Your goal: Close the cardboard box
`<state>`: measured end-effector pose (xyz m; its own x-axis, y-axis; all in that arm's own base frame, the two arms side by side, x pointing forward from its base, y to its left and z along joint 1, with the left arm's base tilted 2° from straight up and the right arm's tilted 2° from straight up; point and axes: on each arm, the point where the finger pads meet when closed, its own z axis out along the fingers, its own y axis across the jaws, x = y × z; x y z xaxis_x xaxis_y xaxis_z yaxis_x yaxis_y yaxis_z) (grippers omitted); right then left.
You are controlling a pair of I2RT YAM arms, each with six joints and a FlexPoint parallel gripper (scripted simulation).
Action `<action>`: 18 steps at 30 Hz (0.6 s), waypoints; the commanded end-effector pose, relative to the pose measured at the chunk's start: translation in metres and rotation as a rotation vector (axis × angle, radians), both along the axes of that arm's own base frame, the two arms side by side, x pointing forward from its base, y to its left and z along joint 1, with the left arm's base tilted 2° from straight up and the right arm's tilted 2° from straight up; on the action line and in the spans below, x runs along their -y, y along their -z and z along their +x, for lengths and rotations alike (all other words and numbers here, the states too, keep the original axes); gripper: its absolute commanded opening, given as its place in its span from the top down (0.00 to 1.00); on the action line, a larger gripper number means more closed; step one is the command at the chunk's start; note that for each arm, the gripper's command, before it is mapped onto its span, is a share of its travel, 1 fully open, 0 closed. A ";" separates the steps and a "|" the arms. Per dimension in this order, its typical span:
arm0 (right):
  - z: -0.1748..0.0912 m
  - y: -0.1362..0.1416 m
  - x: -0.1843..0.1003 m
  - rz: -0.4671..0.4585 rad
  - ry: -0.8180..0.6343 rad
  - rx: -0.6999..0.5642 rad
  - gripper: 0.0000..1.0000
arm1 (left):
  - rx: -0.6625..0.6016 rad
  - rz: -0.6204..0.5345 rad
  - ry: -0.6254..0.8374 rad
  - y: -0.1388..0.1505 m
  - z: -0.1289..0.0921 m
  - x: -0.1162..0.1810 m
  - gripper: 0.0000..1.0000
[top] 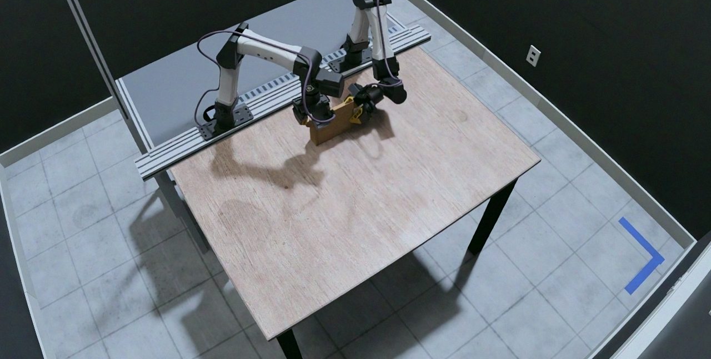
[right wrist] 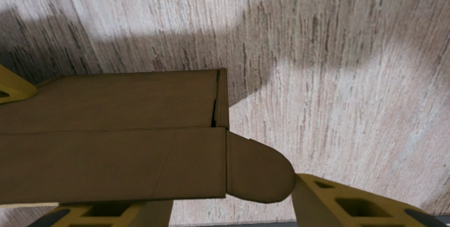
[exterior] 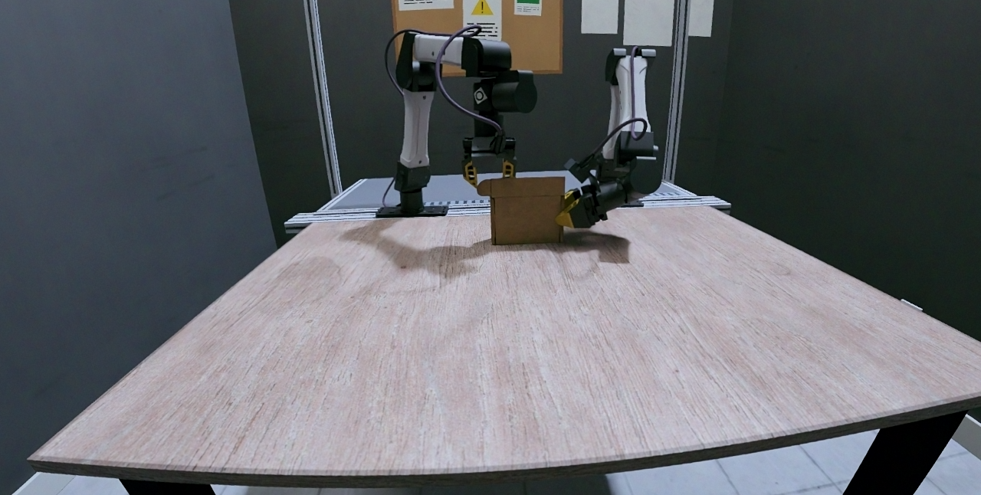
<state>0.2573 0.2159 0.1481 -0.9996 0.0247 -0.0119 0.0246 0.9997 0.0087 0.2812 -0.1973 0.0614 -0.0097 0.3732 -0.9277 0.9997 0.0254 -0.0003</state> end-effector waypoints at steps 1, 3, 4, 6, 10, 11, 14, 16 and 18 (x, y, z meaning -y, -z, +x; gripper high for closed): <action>0.004 -0.001 -0.015 0.034 0.001 0.010 0.45 | 0.026 -0.005 0.008 -0.004 0.002 0.003 0.55; 0.004 -0.001 -0.016 0.035 0.009 0.011 0.45 | 0.026 -0.005 0.008 -0.004 0.002 0.003 0.55; 0.004 -0.001 -0.015 0.036 0.014 0.011 0.45 | 0.026 -0.005 0.008 -0.004 0.002 0.003 0.55; 0.004 -0.001 -0.016 0.036 0.019 0.011 0.45 | 0.026 -0.005 0.008 -0.004 0.002 0.003 0.55; 0.004 -0.001 -0.017 0.036 0.033 0.010 0.45 | 0.026 -0.005 0.008 -0.004 0.002 0.003 0.55; 0.004 -0.001 -0.017 0.036 0.037 0.010 0.45 | 0.026 -0.005 0.008 -0.004 0.002 0.003 0.55; 0.004 -0.001 -0.017 0.036 0.042 0.010 0.45 | 0.026 -0.005 0.008 -0.004 0.002 0.003 0.55; 0.004 0.000 -0.017 0.034 0.042 0.008 0.45 | 0.026 -0.005 0.008 -0.004 0.002 0.003 0.55; 0.004 -0.001 -0.018 0.035 0.046 0.009 0.45 | 0.026 -0.005 0.008 -0.004 0.002 0.003 0.55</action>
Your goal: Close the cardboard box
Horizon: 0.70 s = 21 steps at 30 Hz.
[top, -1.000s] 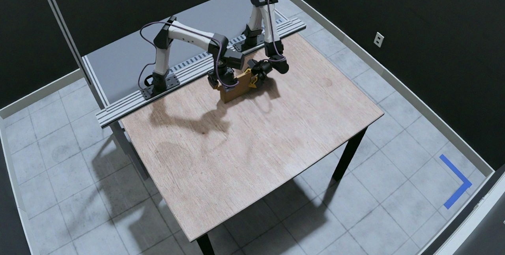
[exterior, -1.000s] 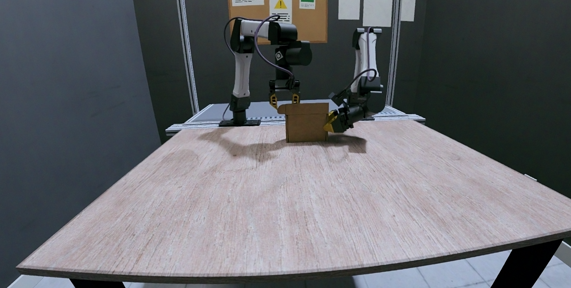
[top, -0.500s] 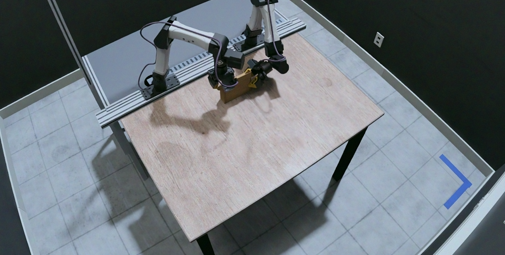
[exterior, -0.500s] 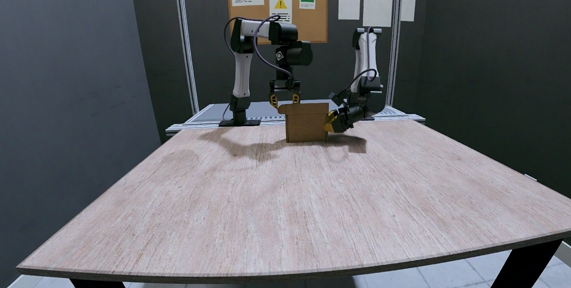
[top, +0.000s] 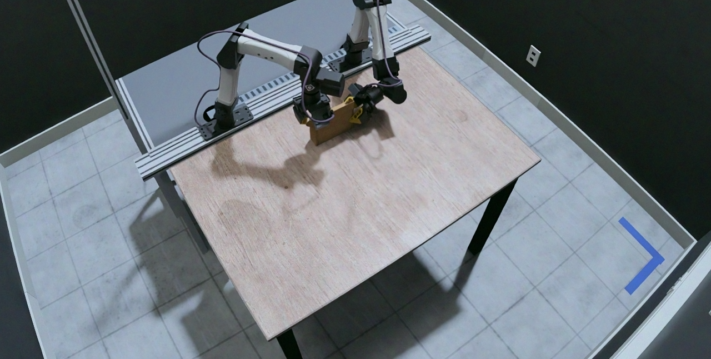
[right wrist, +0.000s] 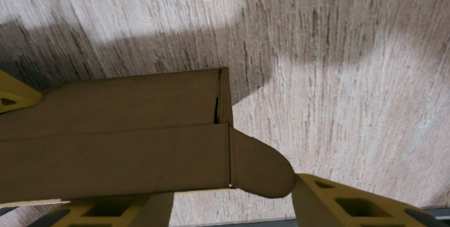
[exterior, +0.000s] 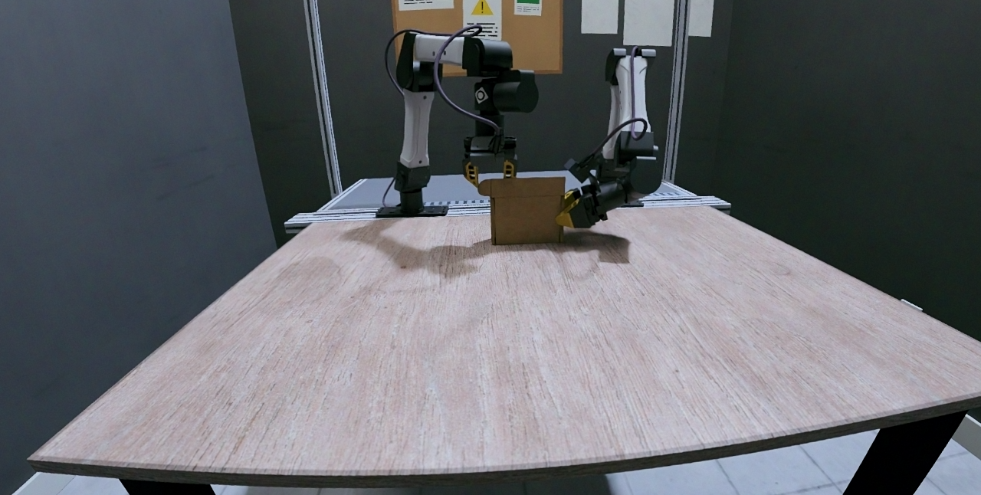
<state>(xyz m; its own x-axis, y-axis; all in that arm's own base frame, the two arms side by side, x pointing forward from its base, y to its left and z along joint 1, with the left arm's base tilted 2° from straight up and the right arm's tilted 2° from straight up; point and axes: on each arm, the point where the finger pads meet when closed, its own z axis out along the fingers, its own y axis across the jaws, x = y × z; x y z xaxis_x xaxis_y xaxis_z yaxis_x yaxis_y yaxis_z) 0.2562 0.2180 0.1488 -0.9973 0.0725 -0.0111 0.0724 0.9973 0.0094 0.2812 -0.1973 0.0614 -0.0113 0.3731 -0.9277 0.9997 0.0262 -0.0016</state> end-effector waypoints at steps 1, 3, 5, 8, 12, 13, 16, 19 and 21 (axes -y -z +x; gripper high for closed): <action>0.004 0.000 -0.016 0.034 0.003 0.010 0.45 | 0.027 -0.005 0.009 -0.004 0.002 0.003 0.55; 0.004 0.001 -0.015 0.033 0.008 0.008 0.45 | 0.027 -0.005 0.009 -0.004 0.002 0.003 0.55; 0.005 -0.001 -0.017 0.036 0.008 0.012 0.45 | 0.027 -0.005 0.009 -0.004 0.002 0.003 0.55; 0.005 0.000 -0.017 0.035 0.008 0.010 0.45 | 0.027 -0.005 0.009 -0.004 0.002 0.003 0.55; 0.006 0.000 -0.019 0.034 0.008 0.010 0.45 | 0.027 -0.005 0.009 -0.004 0.002 0.003 0.55; 0.006 0.000 -0.019 0.034 0.008 0.010 0.45 | 0.027 -0.005 0.009 -0.004 0.002 0.003 0.55; 0.006 0.000 -0.020 0.034 0.006 0.010 0.45 | 0.027 -0.005 0.009 -0.004 0.002 0.003 0.55; 0.007 0.000 -0.021 0.034 0.006 0.009 0.45 | 0.027 -0.005 0.009 -0.004 0.002 0.003 0.55; 0.007 0.000 -0.022 0.034 0.007 0.010 0.45 | 0.027 -0.005 0.009 -0.004 0.002 0.003 0.55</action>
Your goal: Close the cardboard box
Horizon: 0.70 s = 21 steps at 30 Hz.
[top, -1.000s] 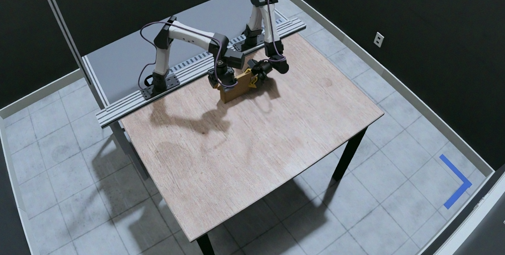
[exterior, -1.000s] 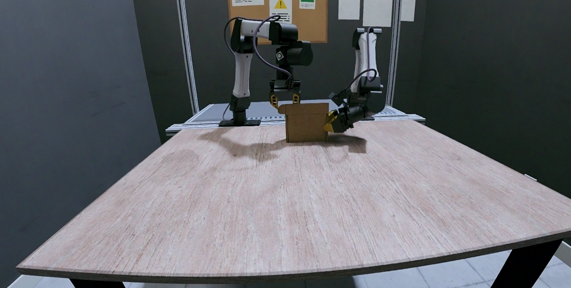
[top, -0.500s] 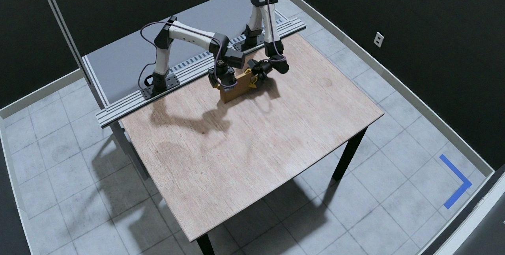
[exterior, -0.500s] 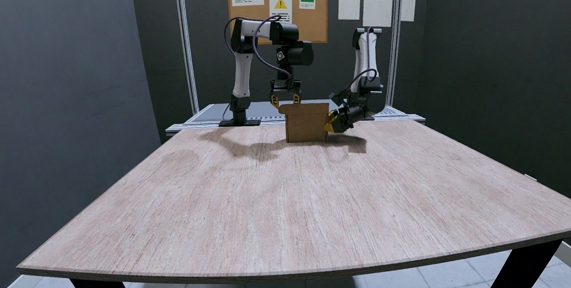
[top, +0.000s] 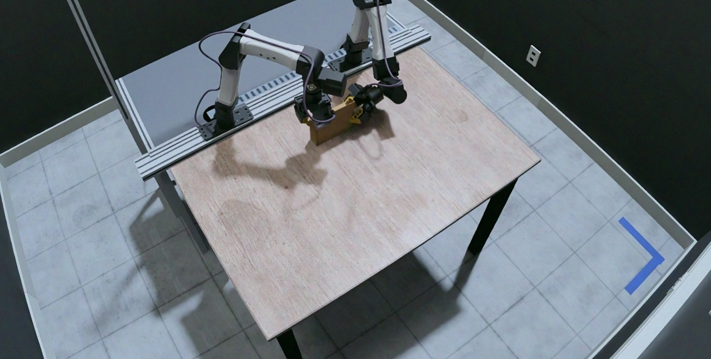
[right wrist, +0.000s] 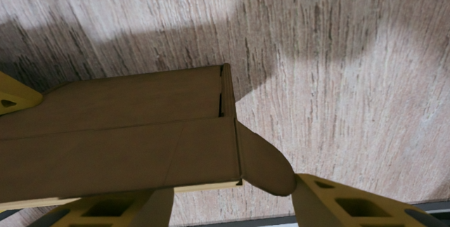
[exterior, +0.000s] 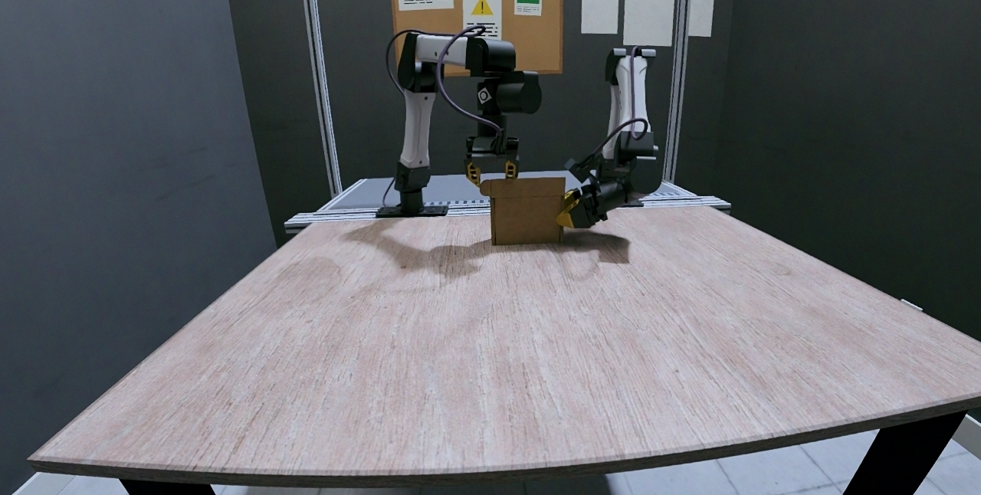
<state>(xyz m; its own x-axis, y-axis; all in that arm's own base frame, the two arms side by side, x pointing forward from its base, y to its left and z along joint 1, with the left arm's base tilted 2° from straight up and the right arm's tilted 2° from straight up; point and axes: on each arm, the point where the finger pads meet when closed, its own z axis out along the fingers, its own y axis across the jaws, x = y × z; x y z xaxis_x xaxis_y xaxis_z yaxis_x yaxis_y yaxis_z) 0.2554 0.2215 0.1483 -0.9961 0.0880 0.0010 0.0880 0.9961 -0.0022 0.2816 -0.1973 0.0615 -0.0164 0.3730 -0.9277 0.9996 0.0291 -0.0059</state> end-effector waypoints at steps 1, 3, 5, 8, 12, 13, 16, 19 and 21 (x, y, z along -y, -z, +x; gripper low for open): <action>0.008 -0.001 -0.018 0.045 -0.009 0.023 0.45 | 0.031 -0.005 0.012 -0.003 0.001 0.003 0.55; 0.009 -0.001 -0.019 0.045 -0.009 0.023 0.45 | 0.031 -0.005 0.012 -0.003 0.001 0.003 0.55; 0.009 -0.001 -0.020 0.045 -0.009 0.023 0.45 | 0.031 -0.005 0.012 -0.003 0.001 0.003 0.55; 0.010 -0.001 -0.021 0.045 -0.009 0.023 0.45 | 0.031 -0.005 0.012 -0.003 0.001 0.003 0.55; 0.008 0.000 -0.022 0.043 -0.006 0.021 0.45 | 0.031 -0.005 0.012 -0.003 0.001 0.003 0.55; 0.009 -0.001 -0.023 0.046 -0.006 0.026 0.45 | 0.031 -0.005 0.012 -0.003 0.001 0.003 0.55; 0.009 -0.001 -0.023 0.042 -0.006 0.026 0.45 | 0.031 -0.005 0.012 -0.003 0.001 0.003 0.55; 0.008 -0.001 -0.024 0.042 -0.006 0.026 0.45 | 0.031 -0.005 0.012 -0.003 0.001 0.003 0.55; 0.008 -0.001 -0.025 0.041 -0.006 0.026 0.45 | 0.031 -0.005 0.012 -0.003 0.001 0.003 0.55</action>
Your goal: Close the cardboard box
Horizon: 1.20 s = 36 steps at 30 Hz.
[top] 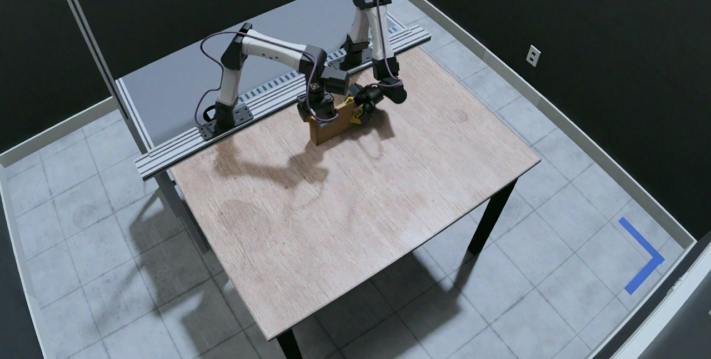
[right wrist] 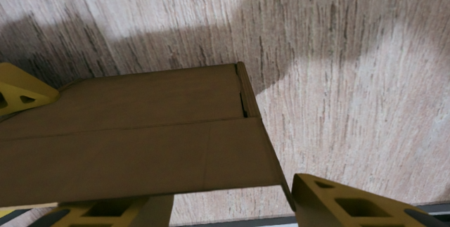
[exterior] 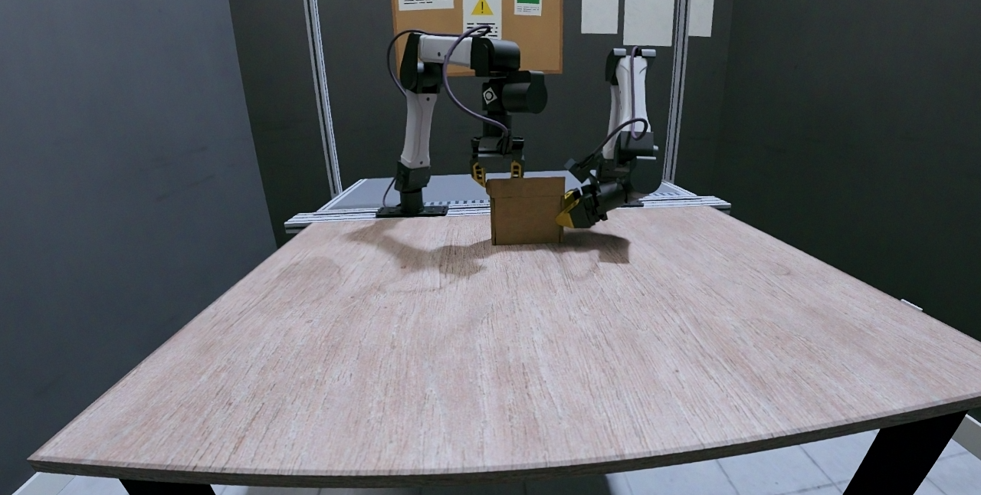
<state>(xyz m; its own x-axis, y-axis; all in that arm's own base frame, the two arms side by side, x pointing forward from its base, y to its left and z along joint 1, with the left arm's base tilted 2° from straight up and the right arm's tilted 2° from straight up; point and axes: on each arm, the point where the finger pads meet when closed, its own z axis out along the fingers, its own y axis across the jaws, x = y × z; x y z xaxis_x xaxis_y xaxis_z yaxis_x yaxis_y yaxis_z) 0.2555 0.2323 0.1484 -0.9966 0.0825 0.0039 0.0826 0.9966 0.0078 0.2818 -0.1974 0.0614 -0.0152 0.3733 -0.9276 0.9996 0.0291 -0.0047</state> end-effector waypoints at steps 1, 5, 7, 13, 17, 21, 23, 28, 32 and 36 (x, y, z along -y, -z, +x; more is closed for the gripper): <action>0.008 -0.001 -0.014 0.031 0.000 0.028 0.45 | 0.030 -0.005 0.012 -0.004 0.001 0.002 0.55; 0.009 0.000 -0.014 0.031 0.002 0.027 0.45 | 0.030 -0.005 0.012 -0.004 0.001 0.002 0.55; 0.009 -0.001 -0.015 0.031 0.001 0.028 0.45 | 0.030 -0.005 0.012 -0.004 0.001 0.002 0.55; 0.007 0.000 -0.016 0.030 -0.001 0.027 0.45 | 0.030 -0.005 0.012 -0.004 0.001 0.002 0.55; 0.007 0.001 -0.016 0.027 0.000 0.023 0.45 | 0.030 -0.005 0.012 -0.004 0.001 0.002 0.55; 0.008 0.000 -0.017 0.030 0.001 0.027 0.45 | 0.030 -0.005 0.012 -0.004 0.001 0.002 0.55; 0.008 0.000 -0.017 0.030 0.001 0.027 0.45 | 0.030 -0.005 0.012 -0.004 0.001 0.002 0.55; 0.008 0.001 -0.017 0.028 0.000 0.024 0.45 | 0.030 -0.005 0.012 -0.004 0.001 0.002 0.55; 0.009 0.000 -0.018 0.030 0.001 0.027 0.45 | 0.030 -0.005 0.012 -0.004 0.001 0.002 0.55; 0.009 0.000 -0.019 0.029 0.001 0.026 0.45 | 0.030 -0.005 0.012 -0.004 0.001 0.002 0.55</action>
<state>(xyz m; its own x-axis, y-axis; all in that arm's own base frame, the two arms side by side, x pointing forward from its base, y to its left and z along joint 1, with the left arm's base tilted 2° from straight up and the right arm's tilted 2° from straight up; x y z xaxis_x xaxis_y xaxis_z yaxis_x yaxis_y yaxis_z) 0.2573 0.2388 0.1491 -0.9965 0.0833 -0.0029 0.0832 0.9964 0.0152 0.2817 -0.1974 0.0614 -0.0138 0.3733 -0.9276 0.9996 0.0285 -0.0034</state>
